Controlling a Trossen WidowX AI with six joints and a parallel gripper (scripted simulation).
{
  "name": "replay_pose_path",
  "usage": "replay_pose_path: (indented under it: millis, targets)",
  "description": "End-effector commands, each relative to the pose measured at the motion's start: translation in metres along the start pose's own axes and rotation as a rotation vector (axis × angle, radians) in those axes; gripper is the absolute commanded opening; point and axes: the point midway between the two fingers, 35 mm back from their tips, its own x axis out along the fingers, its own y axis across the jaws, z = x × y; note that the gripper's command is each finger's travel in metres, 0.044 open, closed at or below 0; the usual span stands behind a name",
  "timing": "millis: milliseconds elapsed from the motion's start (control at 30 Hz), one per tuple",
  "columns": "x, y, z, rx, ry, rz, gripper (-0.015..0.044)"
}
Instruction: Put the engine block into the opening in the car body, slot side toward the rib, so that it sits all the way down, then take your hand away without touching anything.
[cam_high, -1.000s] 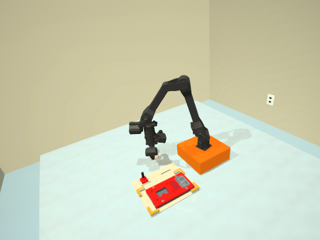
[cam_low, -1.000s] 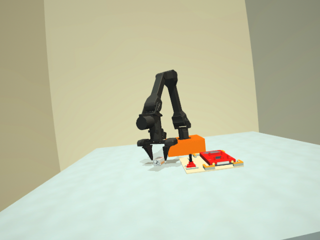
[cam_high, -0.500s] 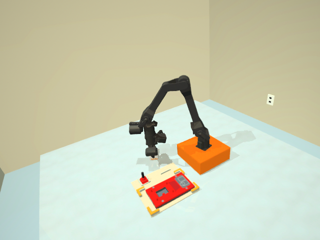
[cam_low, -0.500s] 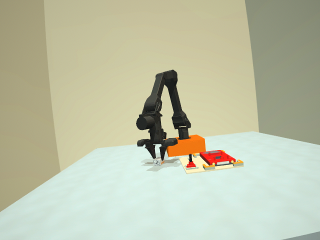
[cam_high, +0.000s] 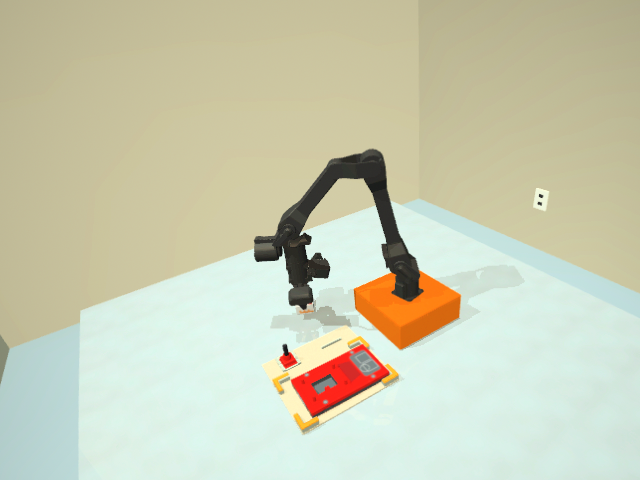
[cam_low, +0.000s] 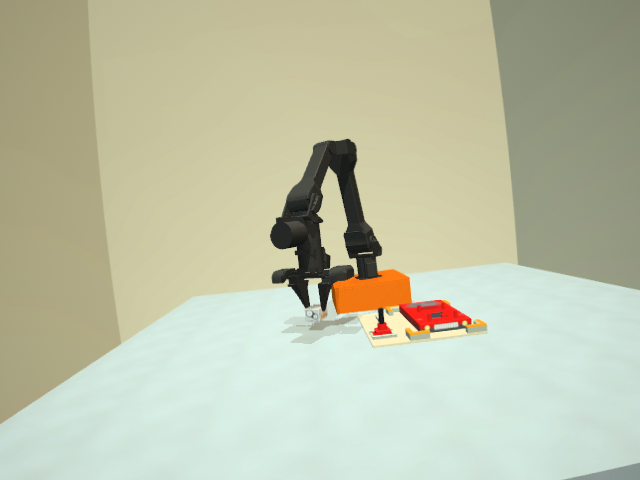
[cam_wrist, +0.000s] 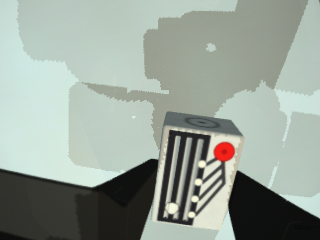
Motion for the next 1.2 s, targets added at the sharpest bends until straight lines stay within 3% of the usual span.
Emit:
replay_pose_path:
  millis: [0,867,1167]
  targets:
    - [-0.017,0.001,-0.004,0.005,0.015,0.005,0.0]
    - [-0.098,0.001,0.005,0.041,0.003,0.003,0.0]
    - [-0.096,-0.008,0.003,-0.077,-0.002,0.003,0.0]
